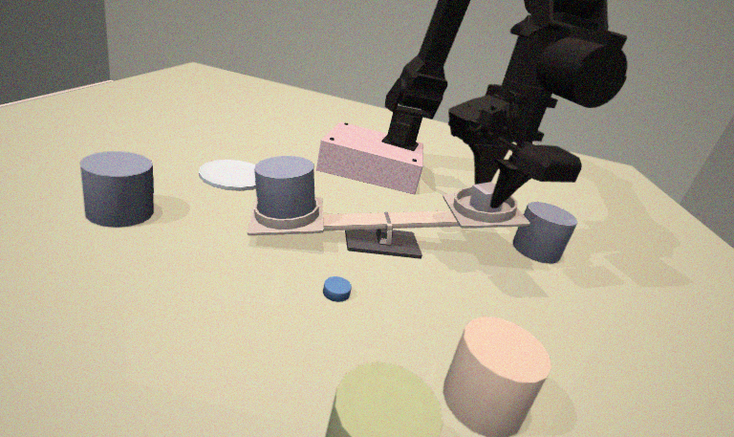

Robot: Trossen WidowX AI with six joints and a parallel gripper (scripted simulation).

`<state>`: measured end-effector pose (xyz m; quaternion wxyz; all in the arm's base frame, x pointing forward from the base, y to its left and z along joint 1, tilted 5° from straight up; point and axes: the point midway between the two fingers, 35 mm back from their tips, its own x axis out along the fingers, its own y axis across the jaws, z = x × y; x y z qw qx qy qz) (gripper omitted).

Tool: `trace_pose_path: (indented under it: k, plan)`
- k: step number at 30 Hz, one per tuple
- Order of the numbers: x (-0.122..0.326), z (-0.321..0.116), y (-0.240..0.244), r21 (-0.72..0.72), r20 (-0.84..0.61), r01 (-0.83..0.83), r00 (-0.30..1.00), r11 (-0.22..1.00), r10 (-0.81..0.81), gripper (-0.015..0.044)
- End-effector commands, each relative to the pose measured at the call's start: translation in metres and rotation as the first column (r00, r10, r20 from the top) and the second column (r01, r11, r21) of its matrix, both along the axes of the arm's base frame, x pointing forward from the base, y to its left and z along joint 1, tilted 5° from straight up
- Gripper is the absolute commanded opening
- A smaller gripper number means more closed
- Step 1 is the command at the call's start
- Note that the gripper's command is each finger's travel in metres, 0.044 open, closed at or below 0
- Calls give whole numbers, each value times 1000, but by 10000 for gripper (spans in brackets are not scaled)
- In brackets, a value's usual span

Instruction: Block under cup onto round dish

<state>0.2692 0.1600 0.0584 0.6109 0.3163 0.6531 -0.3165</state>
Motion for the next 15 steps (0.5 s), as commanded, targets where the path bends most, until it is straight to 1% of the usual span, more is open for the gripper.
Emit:
trace_pose_path:
  k: [1, 2, 6, 15]
  plan:
    - [0, -1, 0, -2, 0, -2, 1000, 1000, 2, 108]
    - [0, -1, 0, -2, 0, -2, 1000, 1000, 2, 102]
    - [1, 6, 0, -2, 0, -2, 1000, 1000, 2, 0]
    - [6, 51, 0, -2, 1, -2, 1000, 1000, 2, 0]
